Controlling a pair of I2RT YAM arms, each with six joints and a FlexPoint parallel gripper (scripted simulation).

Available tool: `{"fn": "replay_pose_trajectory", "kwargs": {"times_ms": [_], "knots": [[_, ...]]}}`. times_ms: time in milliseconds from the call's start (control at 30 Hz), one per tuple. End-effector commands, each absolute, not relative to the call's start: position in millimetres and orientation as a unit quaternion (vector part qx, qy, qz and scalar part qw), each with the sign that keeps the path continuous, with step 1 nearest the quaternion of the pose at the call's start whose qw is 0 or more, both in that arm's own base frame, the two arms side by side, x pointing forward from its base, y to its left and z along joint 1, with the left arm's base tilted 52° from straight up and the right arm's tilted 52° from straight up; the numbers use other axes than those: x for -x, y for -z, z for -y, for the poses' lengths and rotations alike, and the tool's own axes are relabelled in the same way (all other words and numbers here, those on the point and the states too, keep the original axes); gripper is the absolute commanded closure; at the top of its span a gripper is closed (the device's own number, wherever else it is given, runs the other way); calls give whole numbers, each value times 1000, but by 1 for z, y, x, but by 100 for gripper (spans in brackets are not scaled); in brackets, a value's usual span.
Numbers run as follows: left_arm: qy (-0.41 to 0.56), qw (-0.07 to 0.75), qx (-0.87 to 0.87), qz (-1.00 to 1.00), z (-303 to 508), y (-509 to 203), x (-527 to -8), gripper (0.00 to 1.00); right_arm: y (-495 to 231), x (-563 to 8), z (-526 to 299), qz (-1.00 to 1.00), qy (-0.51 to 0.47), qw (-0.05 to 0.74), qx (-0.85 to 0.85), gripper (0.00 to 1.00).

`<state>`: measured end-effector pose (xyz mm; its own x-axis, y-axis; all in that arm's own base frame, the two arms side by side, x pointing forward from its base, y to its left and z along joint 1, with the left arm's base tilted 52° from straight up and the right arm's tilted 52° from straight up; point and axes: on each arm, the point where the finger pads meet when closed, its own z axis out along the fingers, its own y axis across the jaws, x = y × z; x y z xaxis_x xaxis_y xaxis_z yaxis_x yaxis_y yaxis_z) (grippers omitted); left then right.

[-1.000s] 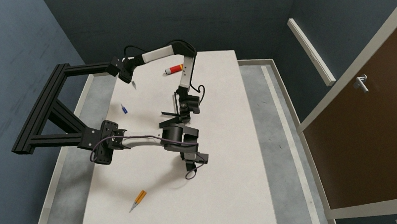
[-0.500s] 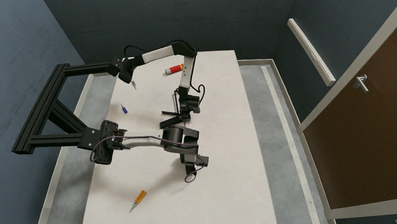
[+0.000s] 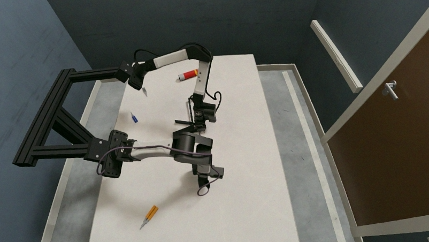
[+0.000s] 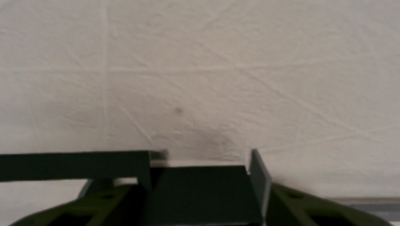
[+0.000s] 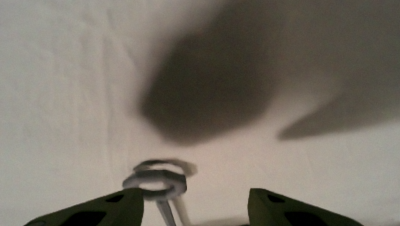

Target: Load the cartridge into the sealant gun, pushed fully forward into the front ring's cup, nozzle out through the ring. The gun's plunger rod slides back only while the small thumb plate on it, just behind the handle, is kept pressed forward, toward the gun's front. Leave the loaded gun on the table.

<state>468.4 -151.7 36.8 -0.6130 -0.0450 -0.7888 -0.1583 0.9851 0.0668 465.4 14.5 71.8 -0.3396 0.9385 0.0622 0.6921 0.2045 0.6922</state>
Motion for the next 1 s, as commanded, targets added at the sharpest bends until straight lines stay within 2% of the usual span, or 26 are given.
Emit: {"fn": "replay_pose_trajectory", "kwargs": {"times_ms": [0, 200, 367, 933, 967], "knots": [[-83, 439, 74, -892, 130, -34, -479, 97, -116, -452, -22, -749, -337, 213, -529, 48], [-83, 439, 74, -892, 130, -34, -479, 97, -127, -459, -17, -743, -347, 231, -523, 48], [-83, 439, 74, -892, 130, -34, -479, 97, -91, -457, -21, -749, -340, 215, -526, 48], [-83, 439, 74, -892, 130, -34, -479, 97, -90, -459, -16, -748, -336, 207, -533, 48], [-83, 439, 74, -892, 130, -34, -479, 22, -93, -459, -16, -749, -336, 206, -533, 48]]}}
